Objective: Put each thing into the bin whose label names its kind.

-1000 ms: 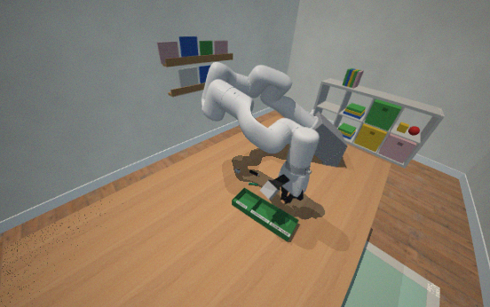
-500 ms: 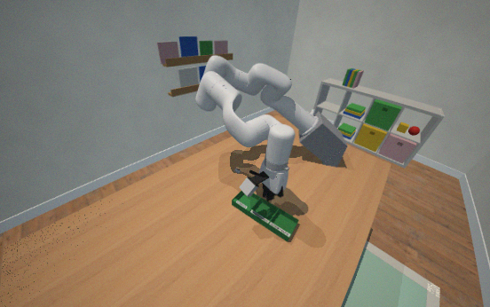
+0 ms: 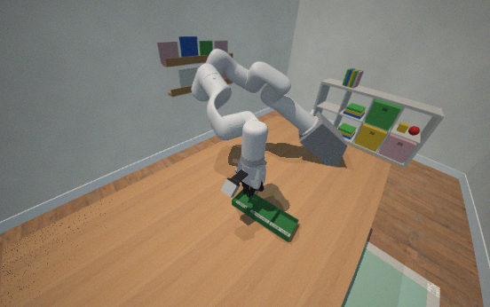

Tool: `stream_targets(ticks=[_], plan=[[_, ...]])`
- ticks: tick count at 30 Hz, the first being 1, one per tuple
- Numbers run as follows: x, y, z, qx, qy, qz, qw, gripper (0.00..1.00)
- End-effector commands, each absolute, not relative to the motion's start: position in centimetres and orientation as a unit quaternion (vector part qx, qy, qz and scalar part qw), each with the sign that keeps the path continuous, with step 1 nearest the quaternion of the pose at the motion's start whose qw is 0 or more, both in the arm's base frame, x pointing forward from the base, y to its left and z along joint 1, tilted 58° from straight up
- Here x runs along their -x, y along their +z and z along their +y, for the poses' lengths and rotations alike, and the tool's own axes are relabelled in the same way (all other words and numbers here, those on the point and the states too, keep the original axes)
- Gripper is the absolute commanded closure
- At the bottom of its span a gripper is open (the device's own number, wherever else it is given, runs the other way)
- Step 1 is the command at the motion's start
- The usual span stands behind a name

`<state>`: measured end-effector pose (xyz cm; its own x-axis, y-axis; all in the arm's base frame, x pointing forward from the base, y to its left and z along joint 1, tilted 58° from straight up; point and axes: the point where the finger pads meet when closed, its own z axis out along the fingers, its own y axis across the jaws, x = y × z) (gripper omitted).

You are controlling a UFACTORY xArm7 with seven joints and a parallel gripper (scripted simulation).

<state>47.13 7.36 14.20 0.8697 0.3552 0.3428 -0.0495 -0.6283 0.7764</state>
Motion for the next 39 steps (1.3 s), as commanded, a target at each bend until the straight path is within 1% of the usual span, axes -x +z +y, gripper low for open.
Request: stream_targets(ticks=[1, 14, 39], plan=[[-47.3, 14.8, 7.4, -0.871, 0.238, 0.092, 0.42, 1.0], [-47.2, 14.5, 7.5, -0.871, 0.238, 0.092, 0.42, 1.0], [-49.0, 12.5, 4.9, -0.871, 0.238, 0.092, 0.42, 1.0]])
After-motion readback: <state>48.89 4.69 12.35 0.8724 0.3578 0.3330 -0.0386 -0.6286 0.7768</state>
